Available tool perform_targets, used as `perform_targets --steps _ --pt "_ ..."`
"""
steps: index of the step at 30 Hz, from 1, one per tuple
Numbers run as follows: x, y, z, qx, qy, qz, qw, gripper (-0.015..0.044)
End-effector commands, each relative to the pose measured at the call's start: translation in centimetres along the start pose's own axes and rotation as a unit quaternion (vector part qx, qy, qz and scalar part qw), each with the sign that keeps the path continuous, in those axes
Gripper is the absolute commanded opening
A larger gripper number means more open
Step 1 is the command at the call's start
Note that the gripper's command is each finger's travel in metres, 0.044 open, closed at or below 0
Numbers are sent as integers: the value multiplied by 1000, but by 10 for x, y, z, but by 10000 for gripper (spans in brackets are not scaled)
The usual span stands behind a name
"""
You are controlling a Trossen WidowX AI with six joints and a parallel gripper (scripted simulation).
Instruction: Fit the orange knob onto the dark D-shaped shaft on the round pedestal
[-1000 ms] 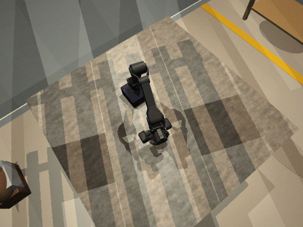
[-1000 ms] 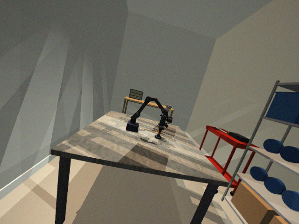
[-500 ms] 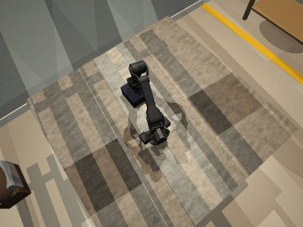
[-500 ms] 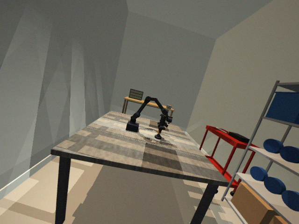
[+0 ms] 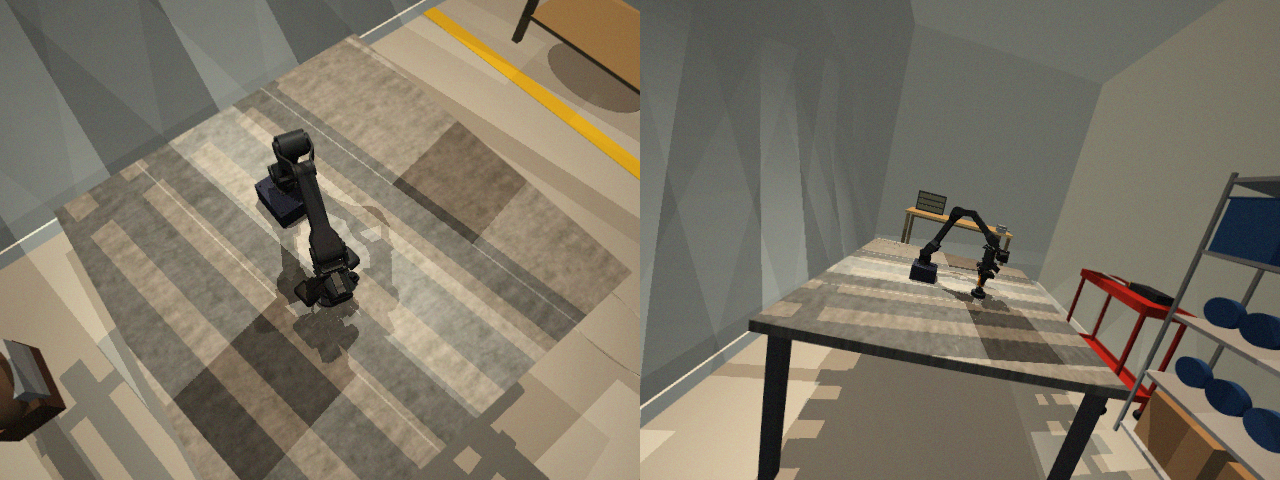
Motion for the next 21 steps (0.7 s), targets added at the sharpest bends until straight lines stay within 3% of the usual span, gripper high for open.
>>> perform_targets --steps 1,21 --pt "2 -1 -1 0 -2 -4 1000 0" --pt "-2 3 2 0 -2 -3 1000 0"
Point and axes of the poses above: the point midway between the two fingers, 35 mm back from their tips, its own y axis out along the fingers, its own z axis across the jaws, x = y × z, the point moved 5 cm from there along -y, back along the fingers, and after that the axes turned 7 degrees about -y, right-handed, at the moved point
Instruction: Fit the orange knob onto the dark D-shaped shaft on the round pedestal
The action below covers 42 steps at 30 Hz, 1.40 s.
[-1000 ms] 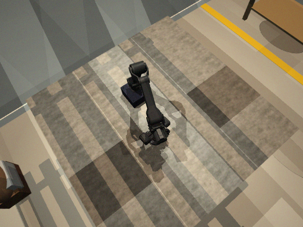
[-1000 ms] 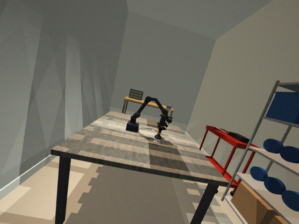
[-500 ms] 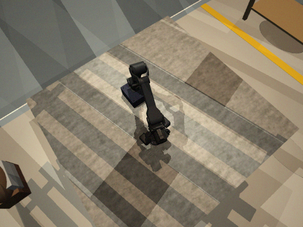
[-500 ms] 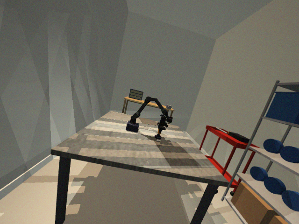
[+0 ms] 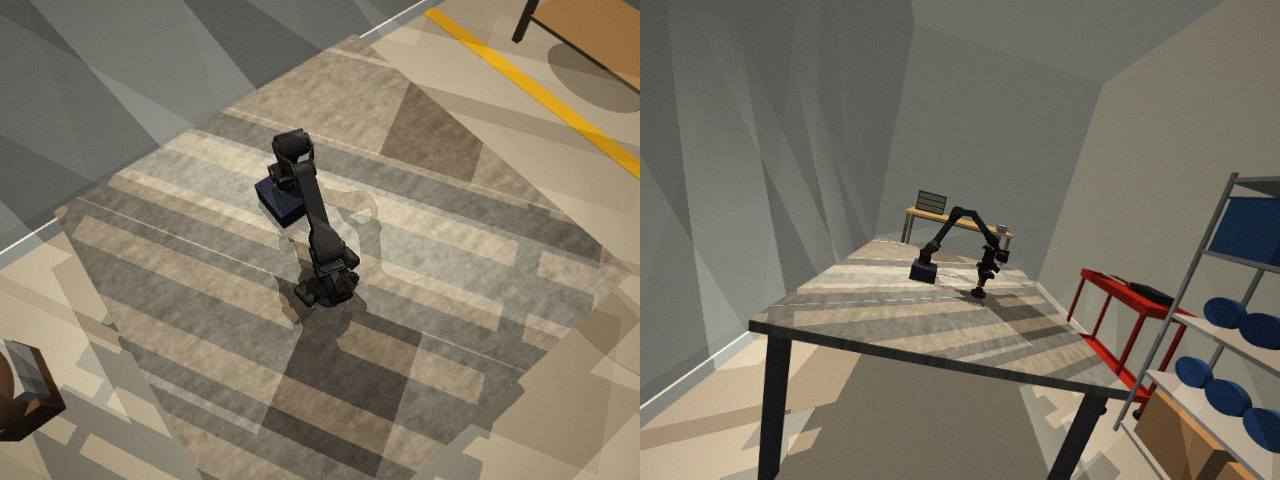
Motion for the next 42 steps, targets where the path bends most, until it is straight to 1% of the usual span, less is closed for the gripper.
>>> perform_targets --steps 1,8,15,31,42 --pt "-3 1 2 2 -2 1 1000 0" --pt "-3 -4 2 2 -6 1 1000 0" --pt "-2 -2 1 2 -106 1 994 0" --pt "4 -6 -2 2 -106 0 994 0" --pt "4 1 -2 2 -106 1 994 0"
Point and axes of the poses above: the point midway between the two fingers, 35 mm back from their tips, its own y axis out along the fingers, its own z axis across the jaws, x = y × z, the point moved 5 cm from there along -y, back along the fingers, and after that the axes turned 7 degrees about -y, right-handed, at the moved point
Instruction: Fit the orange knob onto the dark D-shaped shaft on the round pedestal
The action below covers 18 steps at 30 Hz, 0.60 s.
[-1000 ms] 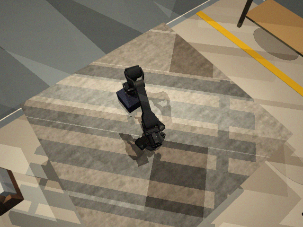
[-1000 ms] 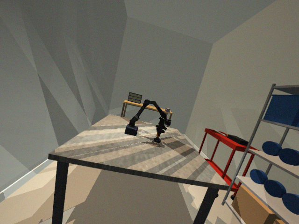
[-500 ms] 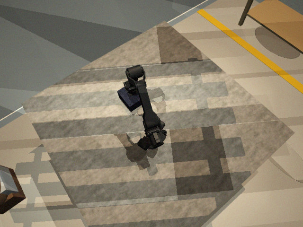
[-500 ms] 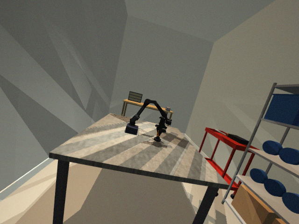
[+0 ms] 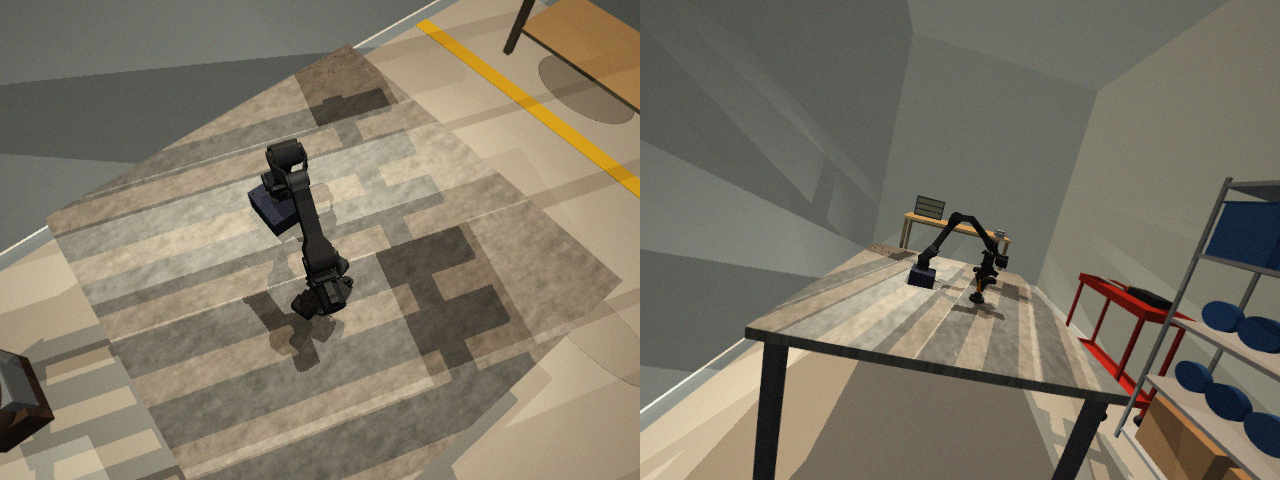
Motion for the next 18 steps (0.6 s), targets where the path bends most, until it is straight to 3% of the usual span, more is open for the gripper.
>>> perform_targets --steps 1,11,18 --pt "1 1 0 0 -2 -3 1000 0" --pt "-1 -5 1 0 -6 -3 1000 0" --pt "-4 -3 3 0 -105 -2 994 0"
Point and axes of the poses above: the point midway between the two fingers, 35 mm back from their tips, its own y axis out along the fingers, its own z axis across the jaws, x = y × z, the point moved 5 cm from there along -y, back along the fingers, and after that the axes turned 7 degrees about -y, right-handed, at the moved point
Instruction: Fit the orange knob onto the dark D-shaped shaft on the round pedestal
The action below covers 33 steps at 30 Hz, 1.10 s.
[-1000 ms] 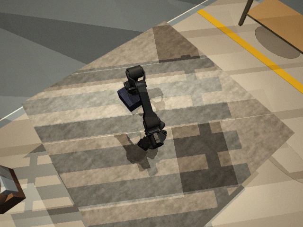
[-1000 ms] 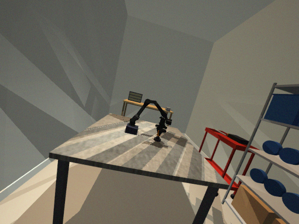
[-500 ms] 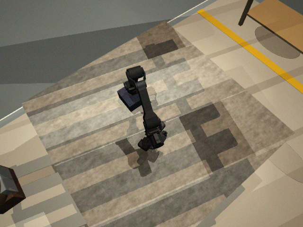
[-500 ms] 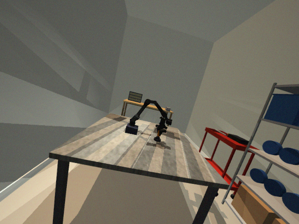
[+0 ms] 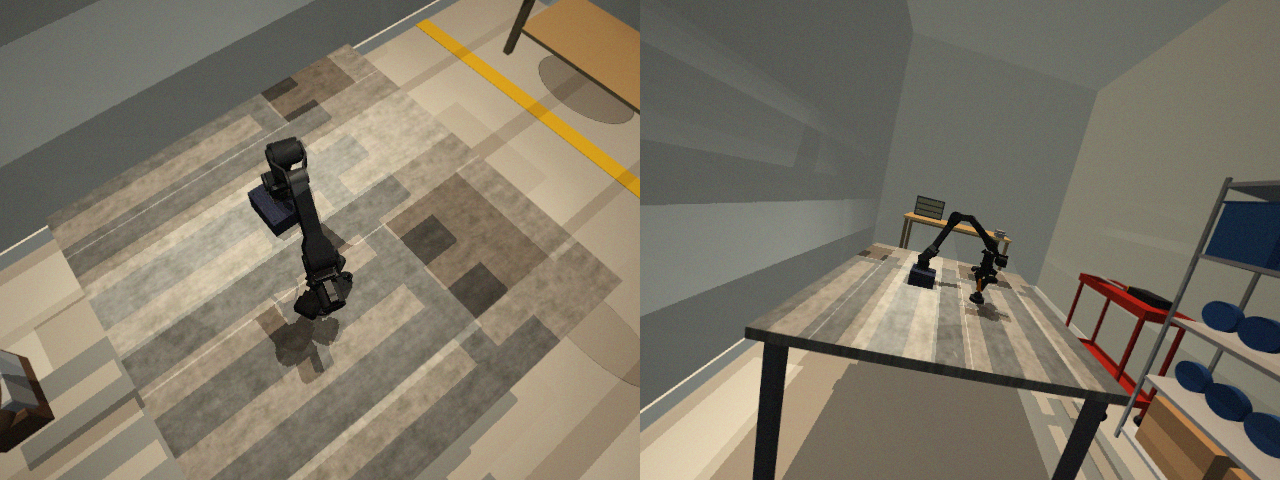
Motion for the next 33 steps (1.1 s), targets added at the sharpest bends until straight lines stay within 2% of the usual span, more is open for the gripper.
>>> perform_targets --steps 1,28,33 --pt "-2 1 2 1 -37 -2 999 0" --pt "0 0 0 0 -38 -2 999 0" --pt "1 -2 -1 0 -100 -2 995 0"
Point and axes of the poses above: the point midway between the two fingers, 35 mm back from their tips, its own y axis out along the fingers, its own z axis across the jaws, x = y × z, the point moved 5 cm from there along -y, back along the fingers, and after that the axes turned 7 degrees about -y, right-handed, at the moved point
